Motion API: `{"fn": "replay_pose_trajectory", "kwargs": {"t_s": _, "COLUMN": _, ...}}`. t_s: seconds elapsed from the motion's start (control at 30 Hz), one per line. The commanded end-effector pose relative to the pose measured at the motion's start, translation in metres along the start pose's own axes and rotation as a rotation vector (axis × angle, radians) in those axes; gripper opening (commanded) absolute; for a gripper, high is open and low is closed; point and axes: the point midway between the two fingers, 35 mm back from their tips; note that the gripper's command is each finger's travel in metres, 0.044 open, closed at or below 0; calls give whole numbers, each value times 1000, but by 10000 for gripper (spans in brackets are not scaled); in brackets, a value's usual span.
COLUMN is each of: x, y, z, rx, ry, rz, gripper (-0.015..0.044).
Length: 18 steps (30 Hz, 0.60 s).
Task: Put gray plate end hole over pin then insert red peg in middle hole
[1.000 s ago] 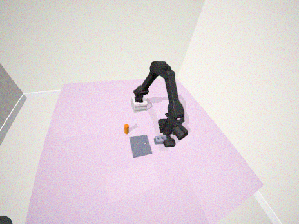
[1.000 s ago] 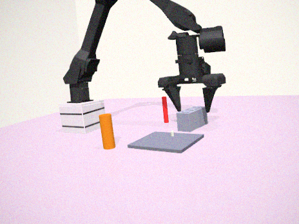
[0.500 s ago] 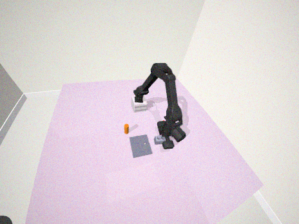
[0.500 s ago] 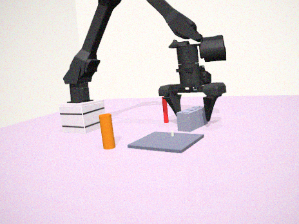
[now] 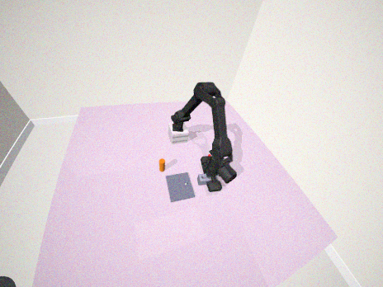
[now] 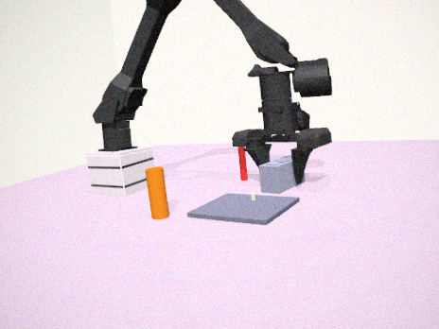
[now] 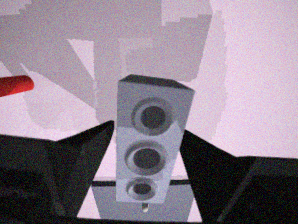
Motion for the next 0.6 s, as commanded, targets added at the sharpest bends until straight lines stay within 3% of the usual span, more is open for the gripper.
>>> {"fn": "replay_pose_trajectory", "kwargs": {"t_s": 0.0, "x": -1, "y": -1, "z": 0, "rx": -3, "ry": -2, "rz": -3, "gripper": 151}}
{"fn": "replay_pose_trajectory", "kwargs": {"t_s": 0.07, "x": -1, "y": -1, "z": 0, "rx": -3, "ry": -2, "rz": -3, "gripper": 99}}
{"fn": "replay_pose_trajectory", "kwargs": {"t_s": 0.57, "x": -1, "y": -1, "z": 0, "rx": -3, "ry": -2, "rz": -3, "gripper": 0}}
Point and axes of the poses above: the point midway between the two fingers, 35 mm back from their tips, its own y axis back along the fingers, its own z axis across the jaws, x = y × z, and after that the axes turned 7 degrees about -y, right-handed
